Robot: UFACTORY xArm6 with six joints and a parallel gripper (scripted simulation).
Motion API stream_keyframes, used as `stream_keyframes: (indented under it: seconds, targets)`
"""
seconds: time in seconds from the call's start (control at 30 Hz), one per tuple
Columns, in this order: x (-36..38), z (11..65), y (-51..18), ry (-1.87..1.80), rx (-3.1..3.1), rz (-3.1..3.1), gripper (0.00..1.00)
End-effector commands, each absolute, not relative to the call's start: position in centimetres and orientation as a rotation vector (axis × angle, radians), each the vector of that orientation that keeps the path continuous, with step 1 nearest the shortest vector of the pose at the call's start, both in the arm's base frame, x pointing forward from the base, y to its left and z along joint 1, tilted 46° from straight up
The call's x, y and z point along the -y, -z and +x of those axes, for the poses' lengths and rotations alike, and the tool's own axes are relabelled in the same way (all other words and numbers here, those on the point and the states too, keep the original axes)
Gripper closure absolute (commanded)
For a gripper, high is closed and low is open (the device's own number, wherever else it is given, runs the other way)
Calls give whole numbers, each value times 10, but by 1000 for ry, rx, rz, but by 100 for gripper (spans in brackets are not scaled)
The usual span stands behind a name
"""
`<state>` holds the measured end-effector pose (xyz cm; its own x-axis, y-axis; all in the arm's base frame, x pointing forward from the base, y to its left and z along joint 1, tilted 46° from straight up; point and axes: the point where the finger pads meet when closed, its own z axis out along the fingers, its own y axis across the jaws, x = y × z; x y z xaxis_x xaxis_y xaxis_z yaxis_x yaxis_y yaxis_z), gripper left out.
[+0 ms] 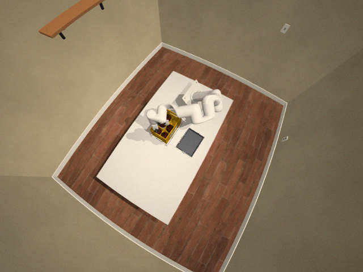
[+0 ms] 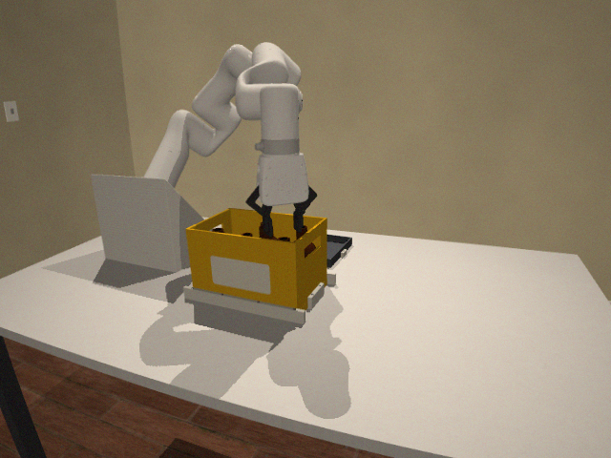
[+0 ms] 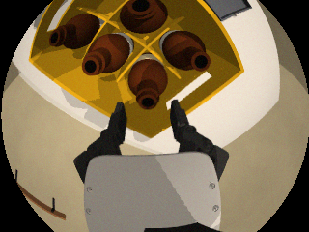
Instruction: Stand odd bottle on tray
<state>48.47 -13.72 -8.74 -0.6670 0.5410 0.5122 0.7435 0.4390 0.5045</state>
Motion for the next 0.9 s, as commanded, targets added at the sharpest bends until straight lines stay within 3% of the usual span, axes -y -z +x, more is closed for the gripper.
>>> stream_keyframes:
  seconds: [0.0, 0.87]
  targets:
    - [137, 486, 88, 1056, 2423, -1112, 35]
    - [117, 487, 107, 1056, 2423, -1112, 35]
